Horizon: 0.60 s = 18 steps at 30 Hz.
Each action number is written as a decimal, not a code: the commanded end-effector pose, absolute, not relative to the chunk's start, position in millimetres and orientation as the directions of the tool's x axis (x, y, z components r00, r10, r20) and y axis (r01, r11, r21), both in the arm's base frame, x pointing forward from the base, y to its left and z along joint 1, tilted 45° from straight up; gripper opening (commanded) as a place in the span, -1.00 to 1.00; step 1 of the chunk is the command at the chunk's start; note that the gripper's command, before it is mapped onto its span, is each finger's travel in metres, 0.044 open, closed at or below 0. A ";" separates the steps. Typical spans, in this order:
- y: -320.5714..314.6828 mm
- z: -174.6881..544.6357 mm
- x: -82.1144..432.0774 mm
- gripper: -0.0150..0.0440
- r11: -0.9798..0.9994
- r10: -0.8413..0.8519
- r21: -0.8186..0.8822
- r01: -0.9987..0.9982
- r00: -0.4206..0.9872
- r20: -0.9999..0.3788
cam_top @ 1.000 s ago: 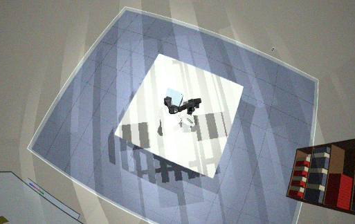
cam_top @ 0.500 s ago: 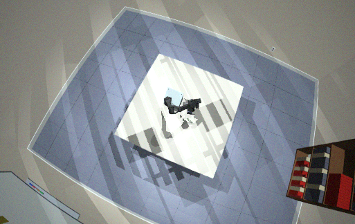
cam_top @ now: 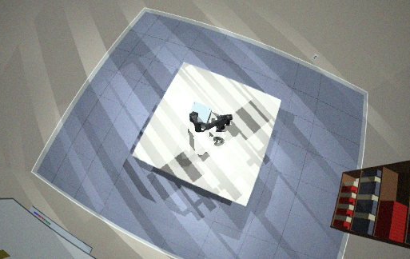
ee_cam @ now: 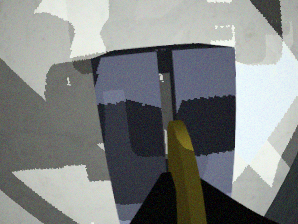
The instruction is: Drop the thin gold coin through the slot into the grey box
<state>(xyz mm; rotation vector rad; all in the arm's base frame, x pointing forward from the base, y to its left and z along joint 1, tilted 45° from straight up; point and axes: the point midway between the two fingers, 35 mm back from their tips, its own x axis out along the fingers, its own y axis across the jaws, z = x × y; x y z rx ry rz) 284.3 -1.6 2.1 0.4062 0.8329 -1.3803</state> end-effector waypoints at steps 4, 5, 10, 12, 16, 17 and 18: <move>-5.0 -0.3 283.1 -0.49 0.185 -0.698 -0.216 0.959 -0.027 -0.716; -5.3 -0.6 283.0 -0.49 0.185 -0.698 -0.216 0.959 -0.027 -0.715; -3.9 -0.2 284.1 -0.31 0.183 -0.693 -0.210 0.960 -0.026 -0.720; -3.9 -0.2 284.1 -0.14 0.183 -0.693 -0.210 0.960 -0.026 -0.720; -3.9 -0.2 284.1 0.05 0.183 -0.693 -0.210 0.960 -0.026 -0.720; -3.9 -0.2 284.1 0.05 0.183 -0.693 -0.210 0.960 -0.026 -0.720; -3.9 -0.2 284.1 0.05 0.183 -0.693 -0.210 0.960 -0.026 -0.720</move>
